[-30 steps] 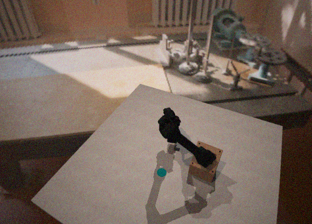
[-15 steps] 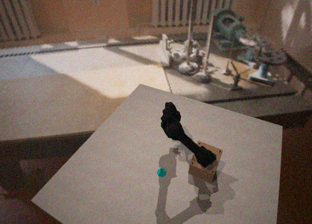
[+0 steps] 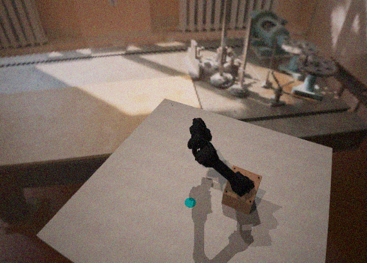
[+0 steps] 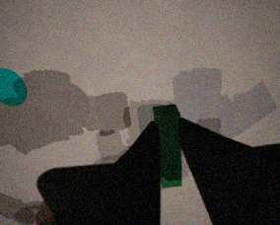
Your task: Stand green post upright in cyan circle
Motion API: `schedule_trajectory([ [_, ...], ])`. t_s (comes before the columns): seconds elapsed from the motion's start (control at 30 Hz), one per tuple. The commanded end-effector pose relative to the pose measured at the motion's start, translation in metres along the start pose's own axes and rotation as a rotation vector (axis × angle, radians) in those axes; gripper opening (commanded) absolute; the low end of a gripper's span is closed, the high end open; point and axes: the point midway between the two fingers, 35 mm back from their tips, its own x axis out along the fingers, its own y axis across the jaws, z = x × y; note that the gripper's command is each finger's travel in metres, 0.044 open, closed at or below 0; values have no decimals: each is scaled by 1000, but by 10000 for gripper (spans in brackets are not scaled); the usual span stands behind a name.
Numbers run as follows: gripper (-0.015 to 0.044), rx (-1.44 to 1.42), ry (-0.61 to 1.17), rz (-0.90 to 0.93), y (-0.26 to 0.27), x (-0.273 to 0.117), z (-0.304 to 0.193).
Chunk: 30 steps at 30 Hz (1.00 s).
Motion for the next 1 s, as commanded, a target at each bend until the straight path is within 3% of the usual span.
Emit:
schedule_trajectory([
  [0.0, 23, 34, 0, 0, 11, -2, 5],
  [0.97, 23, 294, -2, -11, 103, -15, 34],
])
